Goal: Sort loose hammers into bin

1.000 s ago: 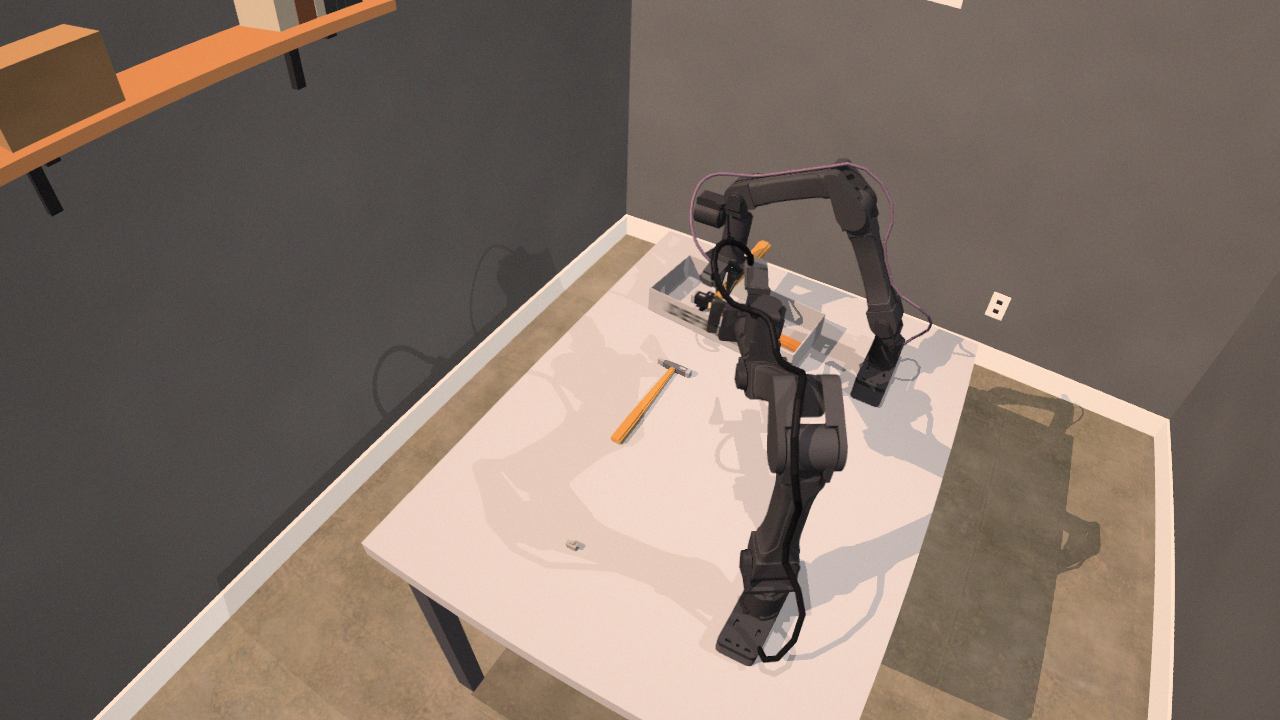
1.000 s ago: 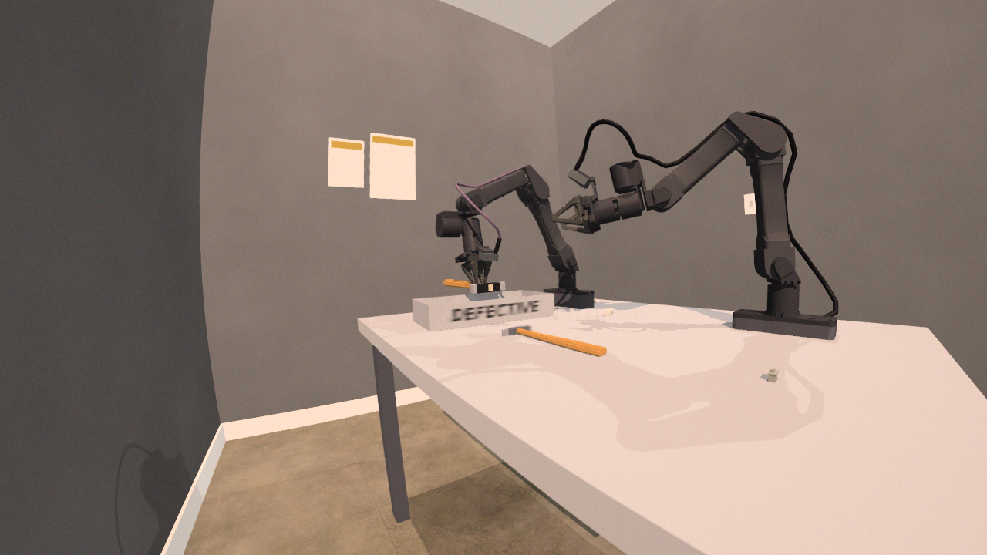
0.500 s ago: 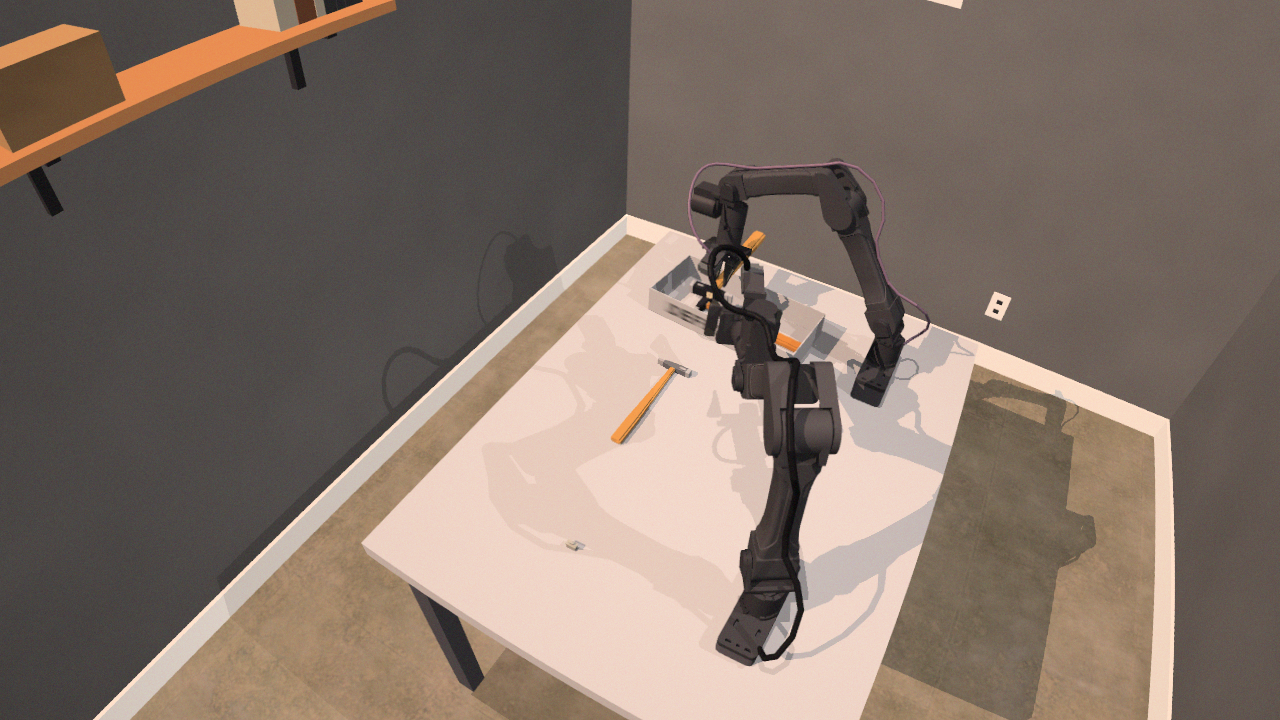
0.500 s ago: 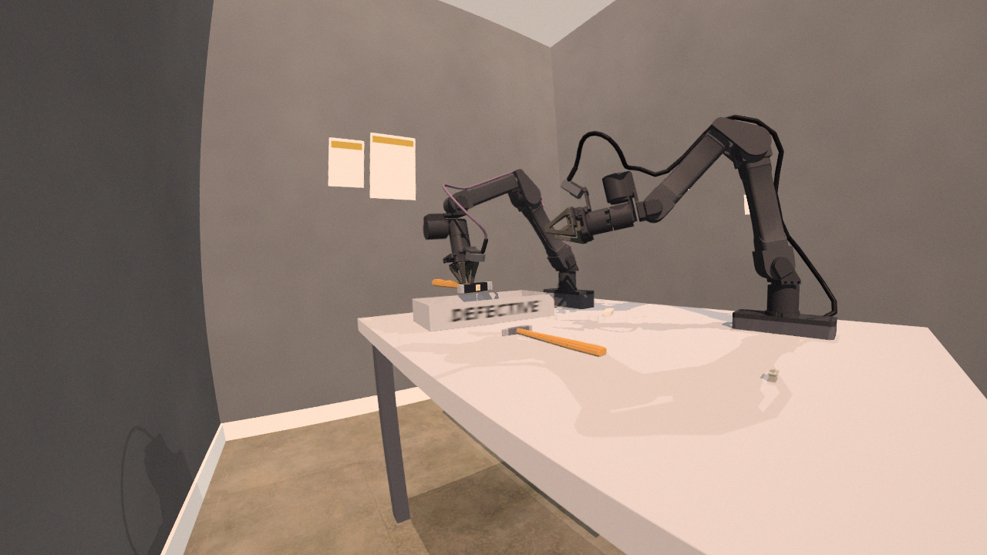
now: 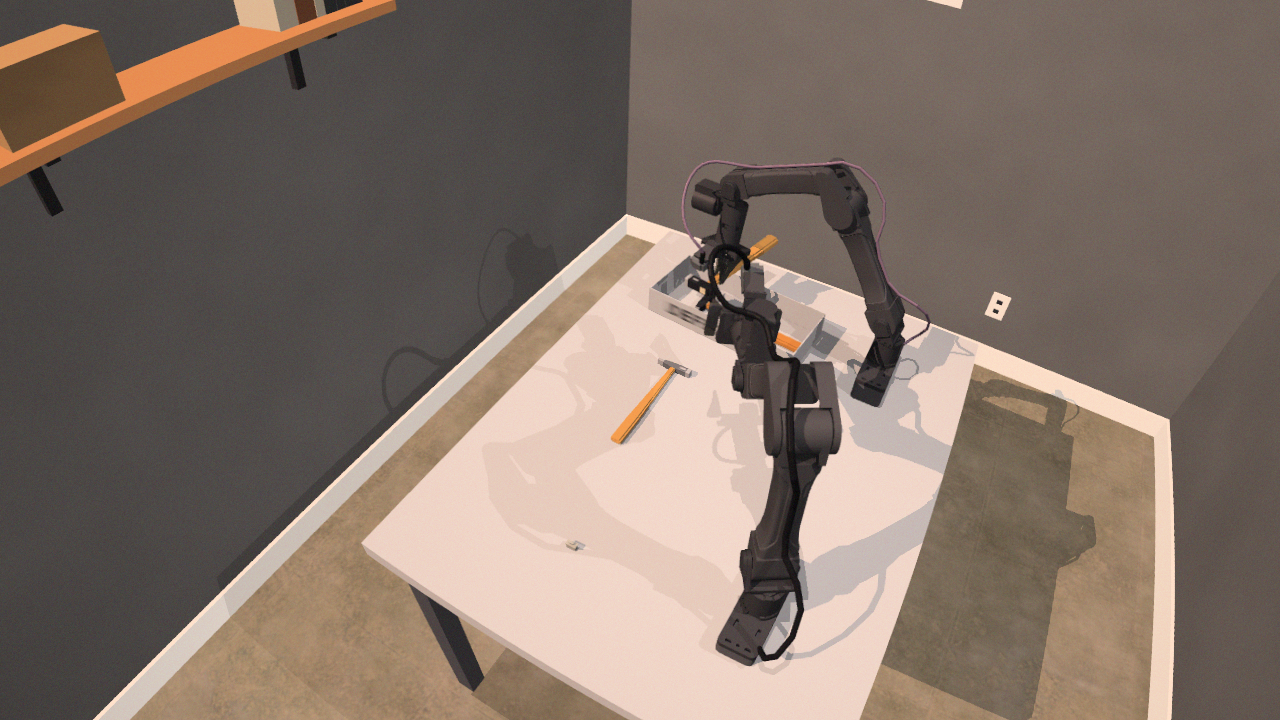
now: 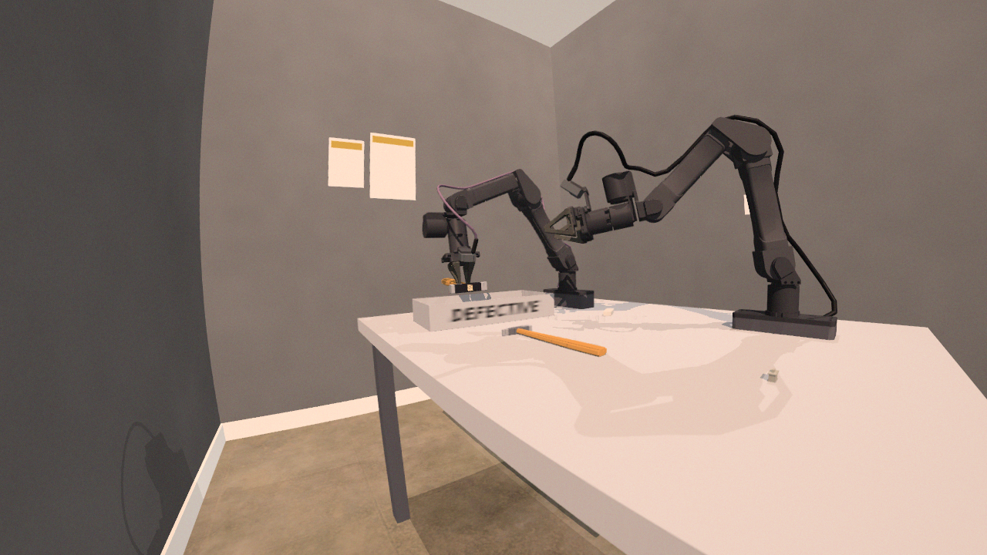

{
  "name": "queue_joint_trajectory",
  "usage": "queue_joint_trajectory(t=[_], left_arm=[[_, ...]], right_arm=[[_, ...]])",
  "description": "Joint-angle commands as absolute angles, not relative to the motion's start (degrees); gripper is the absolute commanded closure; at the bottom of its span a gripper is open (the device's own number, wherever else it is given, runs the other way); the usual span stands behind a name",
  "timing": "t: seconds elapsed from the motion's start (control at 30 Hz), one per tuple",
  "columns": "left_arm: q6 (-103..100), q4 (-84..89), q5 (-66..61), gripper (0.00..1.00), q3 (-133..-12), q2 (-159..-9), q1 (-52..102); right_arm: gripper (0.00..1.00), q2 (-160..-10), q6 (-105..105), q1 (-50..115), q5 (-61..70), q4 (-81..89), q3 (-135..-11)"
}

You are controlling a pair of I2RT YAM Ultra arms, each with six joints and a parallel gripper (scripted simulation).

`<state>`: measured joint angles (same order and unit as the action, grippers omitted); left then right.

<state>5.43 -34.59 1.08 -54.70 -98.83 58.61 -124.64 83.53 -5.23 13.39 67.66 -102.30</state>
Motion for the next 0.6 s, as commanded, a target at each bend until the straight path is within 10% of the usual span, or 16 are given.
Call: queue_joint_trajectory(t=[0.0,0.57], left_arm=[[5.3,-34.8,1.0,0.0,-56.2,-97.8,58.5],[5.3,-34.8,1.0,0.0,-56.2,-97.8,58.5]], right_arm=[[0.85,-120.8,71.3,-5.7,14.8,64.0,-99.9],[0.85,-113.0,34.2,-3.7,9.4,52.5,-88.1]])
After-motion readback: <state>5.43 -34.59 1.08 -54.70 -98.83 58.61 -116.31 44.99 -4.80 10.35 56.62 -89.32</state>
